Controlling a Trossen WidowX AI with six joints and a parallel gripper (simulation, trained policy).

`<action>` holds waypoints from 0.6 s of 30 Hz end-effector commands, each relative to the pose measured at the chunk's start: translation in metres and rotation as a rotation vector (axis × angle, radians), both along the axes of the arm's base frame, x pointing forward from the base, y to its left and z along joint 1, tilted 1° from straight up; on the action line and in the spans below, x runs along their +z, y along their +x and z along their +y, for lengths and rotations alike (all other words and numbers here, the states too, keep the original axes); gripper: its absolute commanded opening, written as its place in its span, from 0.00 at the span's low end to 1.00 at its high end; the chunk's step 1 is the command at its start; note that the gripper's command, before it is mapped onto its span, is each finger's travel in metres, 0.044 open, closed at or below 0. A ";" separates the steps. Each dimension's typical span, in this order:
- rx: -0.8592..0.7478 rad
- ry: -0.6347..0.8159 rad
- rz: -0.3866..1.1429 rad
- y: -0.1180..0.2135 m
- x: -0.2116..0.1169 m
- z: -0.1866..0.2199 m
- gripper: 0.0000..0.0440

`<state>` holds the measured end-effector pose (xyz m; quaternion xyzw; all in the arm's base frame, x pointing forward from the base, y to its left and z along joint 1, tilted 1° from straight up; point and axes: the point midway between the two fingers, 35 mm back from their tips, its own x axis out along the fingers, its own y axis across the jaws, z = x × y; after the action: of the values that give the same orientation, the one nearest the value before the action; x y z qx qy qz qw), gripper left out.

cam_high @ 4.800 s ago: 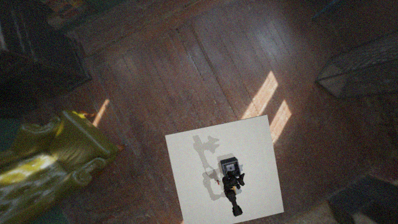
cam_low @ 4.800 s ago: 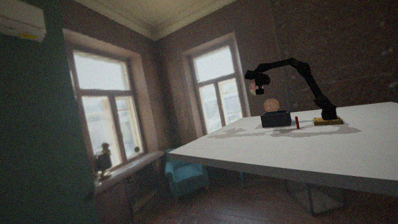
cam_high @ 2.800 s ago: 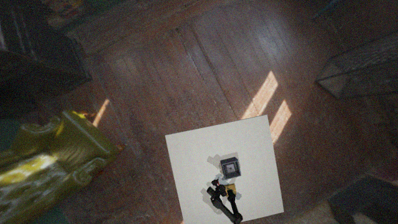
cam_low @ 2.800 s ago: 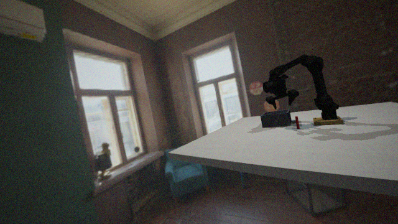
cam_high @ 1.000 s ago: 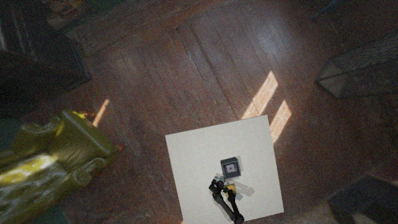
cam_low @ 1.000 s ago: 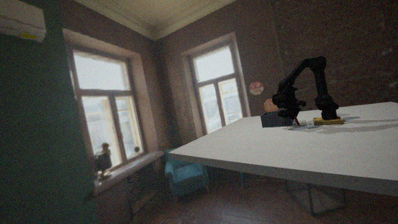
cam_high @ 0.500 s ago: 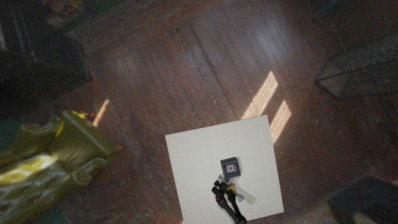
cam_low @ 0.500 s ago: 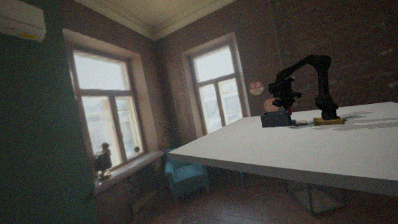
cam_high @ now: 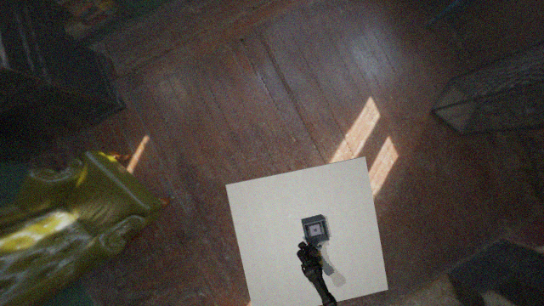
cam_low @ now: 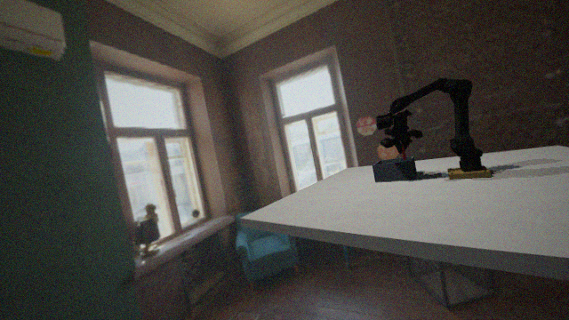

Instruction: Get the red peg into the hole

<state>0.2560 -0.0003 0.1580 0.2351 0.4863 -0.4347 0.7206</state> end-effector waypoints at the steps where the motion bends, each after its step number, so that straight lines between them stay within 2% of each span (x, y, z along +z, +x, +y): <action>1: -0.023 -0.003 -0.013 0.010 0.001 -0.014 0.00; 18: -0.041 0.032 -0.004 0.047 -0.015 -0.077 0.00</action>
<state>0.2971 -0.0684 0.1463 0.2568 0.4820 -0.4469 0.7085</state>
